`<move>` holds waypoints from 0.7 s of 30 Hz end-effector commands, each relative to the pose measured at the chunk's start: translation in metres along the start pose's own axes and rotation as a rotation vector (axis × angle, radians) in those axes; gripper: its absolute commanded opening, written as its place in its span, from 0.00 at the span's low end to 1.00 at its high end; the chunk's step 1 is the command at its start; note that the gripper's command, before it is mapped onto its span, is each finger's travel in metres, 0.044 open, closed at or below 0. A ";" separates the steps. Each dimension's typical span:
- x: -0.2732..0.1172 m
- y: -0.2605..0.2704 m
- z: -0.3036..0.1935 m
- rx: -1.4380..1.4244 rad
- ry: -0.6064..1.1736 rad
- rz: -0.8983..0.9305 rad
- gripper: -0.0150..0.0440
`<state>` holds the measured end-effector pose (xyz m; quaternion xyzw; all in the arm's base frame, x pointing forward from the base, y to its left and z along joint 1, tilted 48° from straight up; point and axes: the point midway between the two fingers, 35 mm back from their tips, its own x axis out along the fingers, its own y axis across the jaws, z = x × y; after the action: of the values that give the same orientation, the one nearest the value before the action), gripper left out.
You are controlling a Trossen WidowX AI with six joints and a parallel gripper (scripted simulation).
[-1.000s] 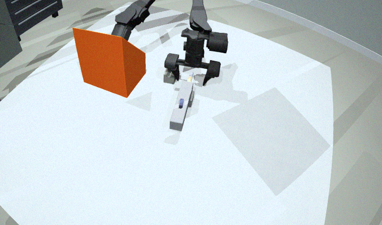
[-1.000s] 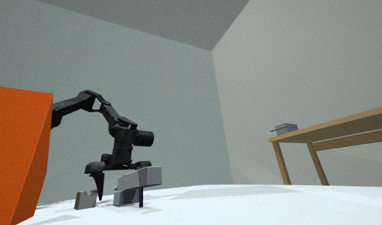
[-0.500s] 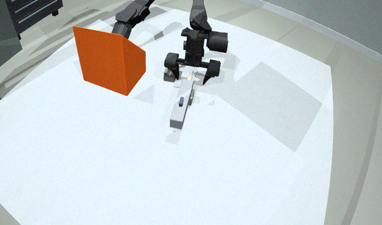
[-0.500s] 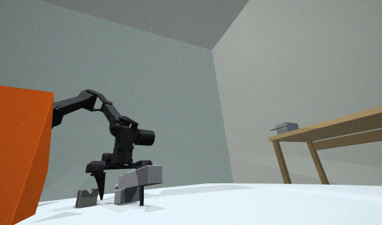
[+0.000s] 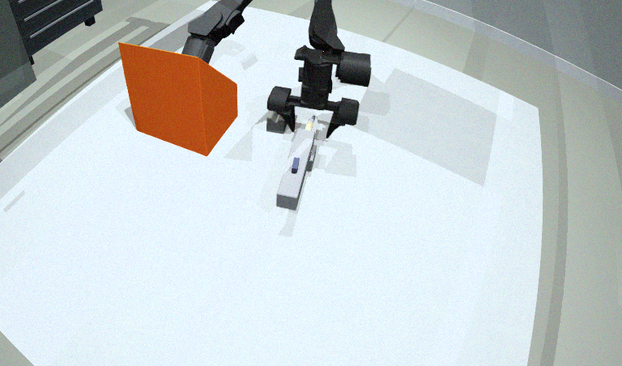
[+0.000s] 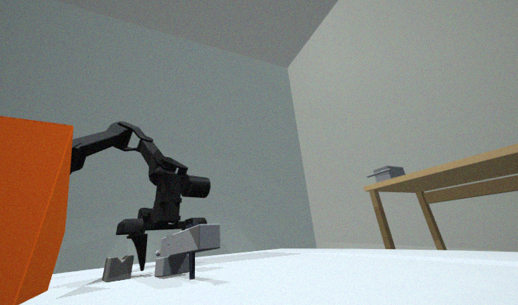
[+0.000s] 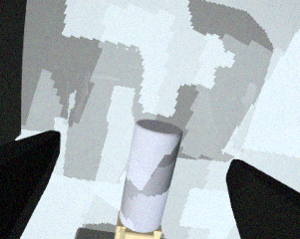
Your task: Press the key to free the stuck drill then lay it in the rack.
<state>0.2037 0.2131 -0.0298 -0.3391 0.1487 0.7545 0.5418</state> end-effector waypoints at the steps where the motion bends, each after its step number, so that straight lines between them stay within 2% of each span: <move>1: 0.000 0.000 0.000 0.000 0.000 0.000 0.69; 10: 0.000 0.000 0.000 0.000 0.000 0.000 0.29; 13: 0.000 0.000 0.000 0.000 0.000 0.000 0.25; 21: -0.002 0.002 0.000 -0.001 0.000 0.005 0.25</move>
<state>0.2032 0.2127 -0.0298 -0.3378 0.1500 0.7550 0.5416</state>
